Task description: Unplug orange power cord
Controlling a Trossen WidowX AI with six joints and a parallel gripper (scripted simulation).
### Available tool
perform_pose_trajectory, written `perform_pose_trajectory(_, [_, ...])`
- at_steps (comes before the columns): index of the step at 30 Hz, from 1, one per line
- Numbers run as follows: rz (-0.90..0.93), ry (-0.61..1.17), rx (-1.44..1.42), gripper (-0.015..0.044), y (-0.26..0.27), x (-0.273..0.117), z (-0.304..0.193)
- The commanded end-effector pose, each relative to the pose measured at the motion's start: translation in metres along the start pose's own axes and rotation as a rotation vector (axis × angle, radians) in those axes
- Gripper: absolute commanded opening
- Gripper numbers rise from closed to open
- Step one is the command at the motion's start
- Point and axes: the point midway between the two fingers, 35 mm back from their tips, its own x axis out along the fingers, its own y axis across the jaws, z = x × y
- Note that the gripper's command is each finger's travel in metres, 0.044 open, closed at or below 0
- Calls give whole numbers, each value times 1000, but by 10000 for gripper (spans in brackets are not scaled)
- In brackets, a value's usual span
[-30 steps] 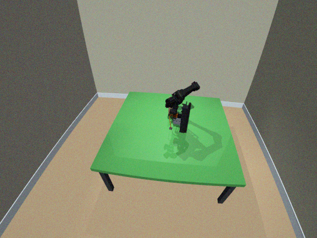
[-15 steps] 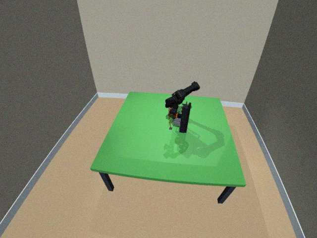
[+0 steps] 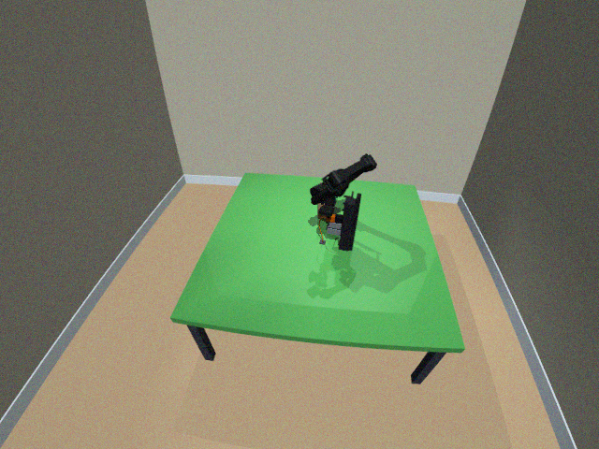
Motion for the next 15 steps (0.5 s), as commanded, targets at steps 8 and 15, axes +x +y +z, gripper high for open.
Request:
perform_pose_trajectory(8, [5, -53, 26, 26, -3, -8, 37])
perform_pose_trajectory(15, [4, -49, 26, 210, -2, -6, 30])
